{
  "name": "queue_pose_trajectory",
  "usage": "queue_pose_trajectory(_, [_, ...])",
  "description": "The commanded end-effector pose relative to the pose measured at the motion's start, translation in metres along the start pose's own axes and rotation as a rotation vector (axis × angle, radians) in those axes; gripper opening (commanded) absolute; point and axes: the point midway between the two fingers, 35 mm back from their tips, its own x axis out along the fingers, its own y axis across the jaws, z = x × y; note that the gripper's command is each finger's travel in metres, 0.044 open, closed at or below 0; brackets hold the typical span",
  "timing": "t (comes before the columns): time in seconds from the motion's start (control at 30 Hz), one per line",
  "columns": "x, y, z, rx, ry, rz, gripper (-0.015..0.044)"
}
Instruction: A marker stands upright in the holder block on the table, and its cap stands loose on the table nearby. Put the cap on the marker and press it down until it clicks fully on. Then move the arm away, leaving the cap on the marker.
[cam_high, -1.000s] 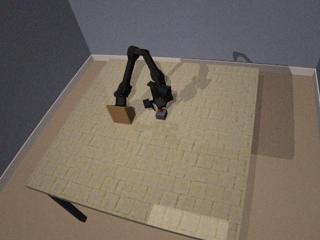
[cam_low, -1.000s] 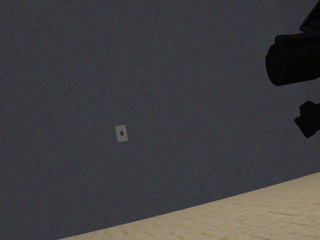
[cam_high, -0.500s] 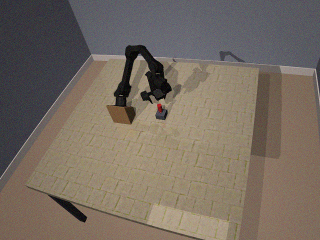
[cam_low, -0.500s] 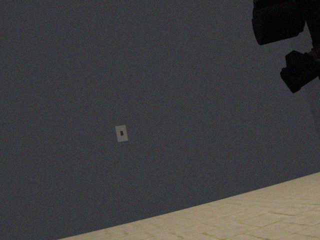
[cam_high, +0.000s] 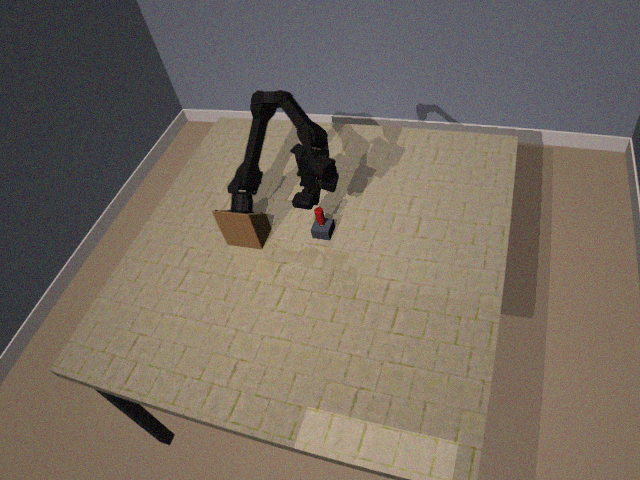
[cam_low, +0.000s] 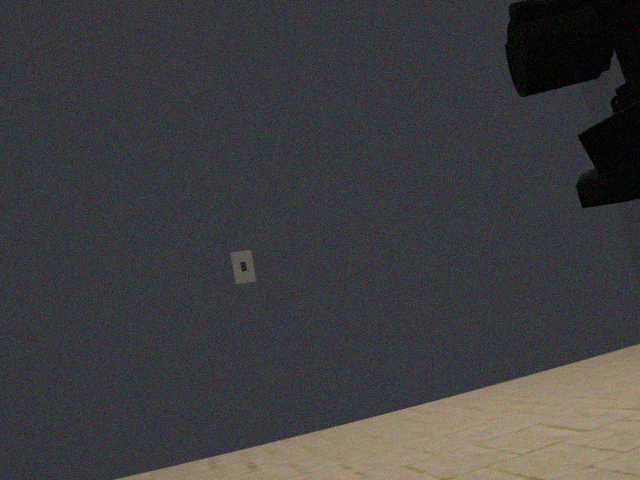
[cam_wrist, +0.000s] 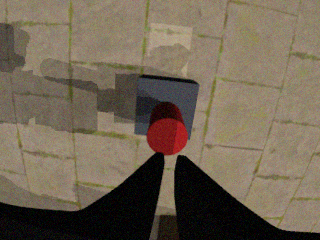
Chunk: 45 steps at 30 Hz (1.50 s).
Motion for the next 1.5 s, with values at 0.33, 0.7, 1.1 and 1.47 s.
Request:
queue_pose_trajectory(0.33, [0.004,0.000,0.000,-0.035,-0.002,0.004,0.0000])
queue_pose_trajectory(0.7, [0.020,0.000,0.000,-0.035,-0.002,0.004,0.0000])
queue_pose_trajectory(1.1, [0.037,0.001,0.000,-0.035,-0.002,0.005,0.0000])
queue_pose_trajectory(1.47, [0.034,0.000,0.003,-0.042,-0.010,-0.002,0.0000])
